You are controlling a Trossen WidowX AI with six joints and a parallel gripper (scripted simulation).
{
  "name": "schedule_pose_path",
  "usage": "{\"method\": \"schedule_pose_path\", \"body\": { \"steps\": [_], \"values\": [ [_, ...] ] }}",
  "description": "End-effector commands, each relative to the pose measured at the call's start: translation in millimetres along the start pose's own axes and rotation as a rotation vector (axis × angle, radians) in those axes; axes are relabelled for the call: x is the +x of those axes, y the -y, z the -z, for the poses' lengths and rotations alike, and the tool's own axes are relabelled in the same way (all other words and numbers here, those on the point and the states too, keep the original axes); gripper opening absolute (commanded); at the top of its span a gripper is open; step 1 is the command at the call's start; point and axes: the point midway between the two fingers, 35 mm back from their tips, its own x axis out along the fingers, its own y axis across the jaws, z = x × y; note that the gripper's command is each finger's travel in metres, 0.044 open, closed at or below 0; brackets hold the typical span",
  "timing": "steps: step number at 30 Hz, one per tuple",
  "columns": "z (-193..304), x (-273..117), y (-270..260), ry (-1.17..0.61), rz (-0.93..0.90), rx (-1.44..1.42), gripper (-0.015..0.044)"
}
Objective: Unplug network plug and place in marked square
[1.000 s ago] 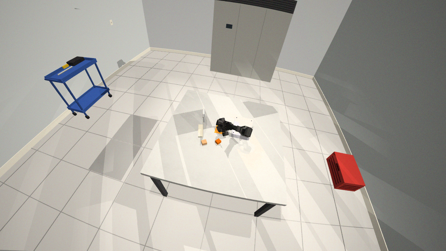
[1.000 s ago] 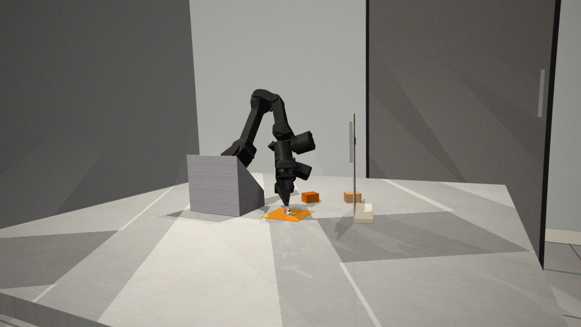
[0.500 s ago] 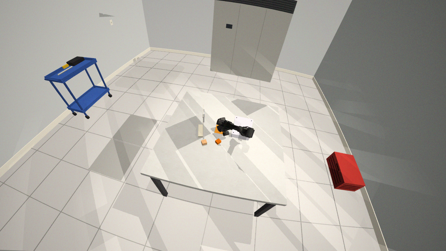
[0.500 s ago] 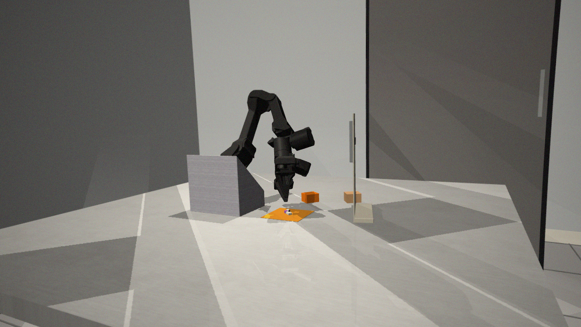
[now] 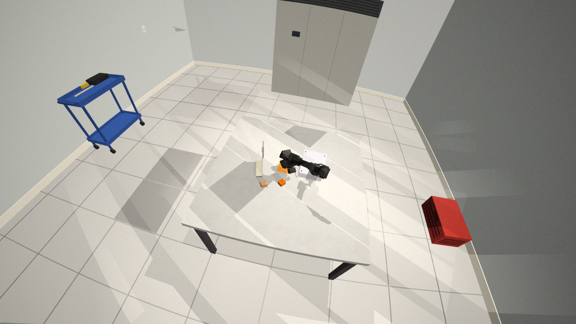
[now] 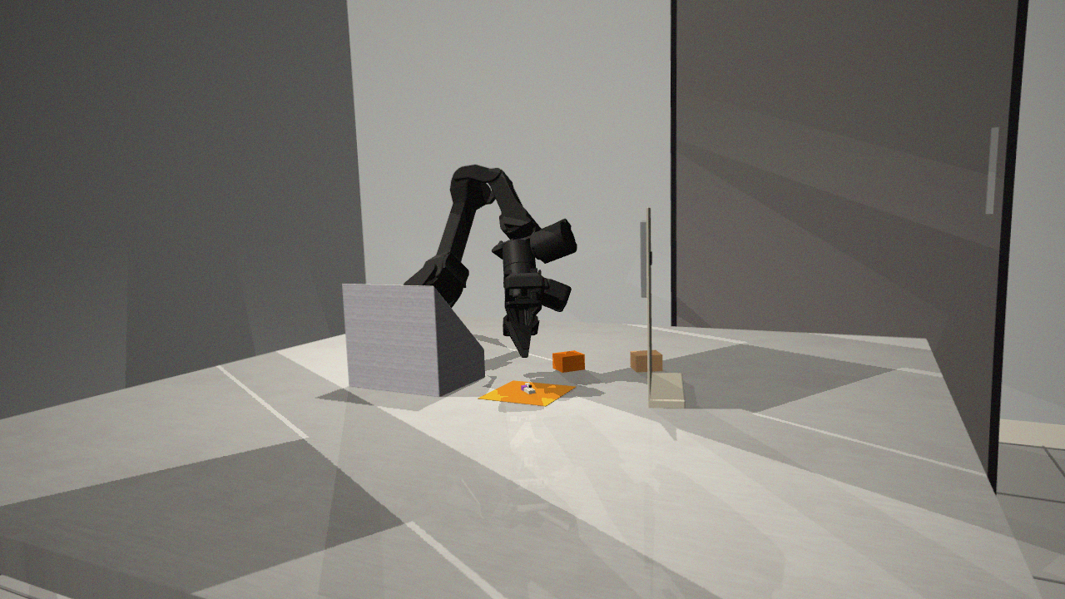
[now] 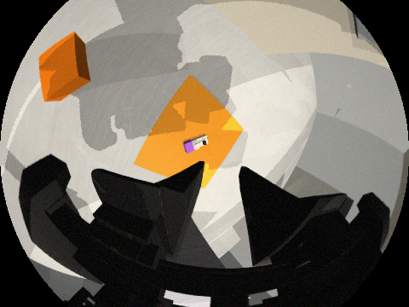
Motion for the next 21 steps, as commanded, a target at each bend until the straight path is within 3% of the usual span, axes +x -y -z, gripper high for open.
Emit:
{"method": "schedule_pose_path", "body": {
  "steps": [1, 21],
  "values": [
    [-4.1, -8.2, 6.6, 0.012, 0.006, -0.004, 0.0156],
    [-3.0, -34.3, 22.9, 0.011, 0.007, -0.004, 0.0156]
  ]
}}
